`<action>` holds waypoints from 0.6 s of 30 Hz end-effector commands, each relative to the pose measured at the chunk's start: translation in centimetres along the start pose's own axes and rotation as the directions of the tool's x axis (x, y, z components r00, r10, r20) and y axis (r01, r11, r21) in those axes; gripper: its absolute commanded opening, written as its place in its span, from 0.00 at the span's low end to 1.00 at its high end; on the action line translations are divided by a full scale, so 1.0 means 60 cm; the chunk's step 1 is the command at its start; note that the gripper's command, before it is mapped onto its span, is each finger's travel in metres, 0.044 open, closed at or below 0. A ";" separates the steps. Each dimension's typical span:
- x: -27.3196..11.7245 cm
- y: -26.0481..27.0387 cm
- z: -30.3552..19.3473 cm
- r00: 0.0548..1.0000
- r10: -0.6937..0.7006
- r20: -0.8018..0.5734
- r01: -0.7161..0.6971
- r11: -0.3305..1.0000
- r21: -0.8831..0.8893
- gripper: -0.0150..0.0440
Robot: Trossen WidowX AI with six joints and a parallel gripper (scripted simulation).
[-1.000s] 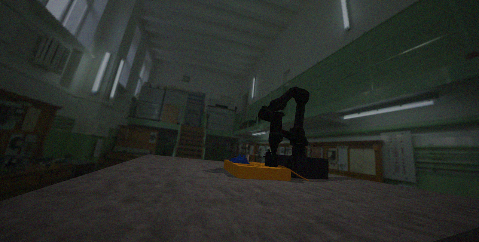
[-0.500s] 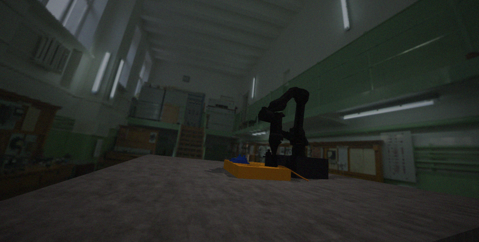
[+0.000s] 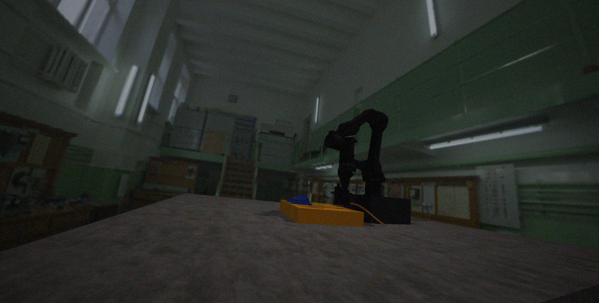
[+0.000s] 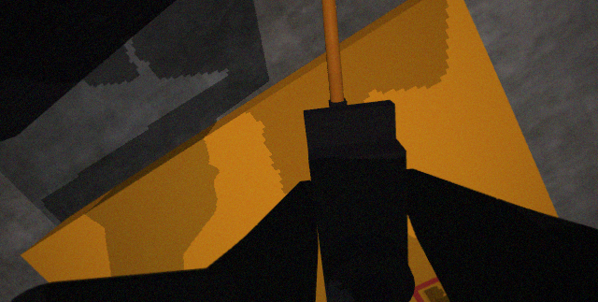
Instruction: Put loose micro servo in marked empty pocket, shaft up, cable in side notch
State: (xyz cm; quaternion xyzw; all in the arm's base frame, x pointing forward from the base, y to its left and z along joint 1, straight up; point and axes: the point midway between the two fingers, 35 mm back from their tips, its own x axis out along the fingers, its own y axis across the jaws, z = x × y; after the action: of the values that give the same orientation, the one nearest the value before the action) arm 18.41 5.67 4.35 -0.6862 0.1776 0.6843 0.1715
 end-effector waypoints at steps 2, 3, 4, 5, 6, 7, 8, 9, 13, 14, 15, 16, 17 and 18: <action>-0.020 0.003 0.006 1.000 -0.015 -0.010 0.015 1.000 0.001 0.25; -0.020 0.004 0.007 1.000 -0.015 -0.010 0.015 1.000 0.001 0.25; -0.020 0.005 0.008 1.000 -0.015 -0.010 0.015 1.000 0.001 0.25; -0.019 0.006 0.009 1.000 -0.015 -0.010 0.015 1.000 0.001 0.25; -0.019 0.006 0.010 1.000 -0.015 -0.010 0.015 1.000 0.001 0.25; -0.019 0.007 0.011 1.000 -0.015 -0.010 0.015 1.000 0.001 0.25; -0.019 0.007 0.012 1.000 -0.015 -0.010 0.015 1.000 0.001 0.25; -0.019 0.007 0.012 1.000 -0.015 -0.010 0.015 1.000 0.001 0.25; -0.020 0.003 0.003 1.000 -0.015 -0.010 0.015 1.000 0.001 0.25; -0.020 0.000 -0.002 1.000 -0.016 -0.010 0.016 1.000 0.001 0.25; -0.020 -0.002 -0.008 1.000 -0.016 -0.011 0.016 1.000 0.001 0.25; -0.020 -0.005 -0.014 1.000 -0.016 -0.011 0.016 1.000 0.001 0.25; -0.020 -0.008 -0.021 1.000 -0.016 -0.011 0.016 1.000 0.001 0.25; -0.021 -0.011 -0.028 1.000 -0.016 -0.011 0.016 1.000 0.001 0.25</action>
State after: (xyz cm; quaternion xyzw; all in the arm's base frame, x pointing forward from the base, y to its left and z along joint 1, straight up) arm 18.59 5.44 5.44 -0.6892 0.1765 0.6806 0.1749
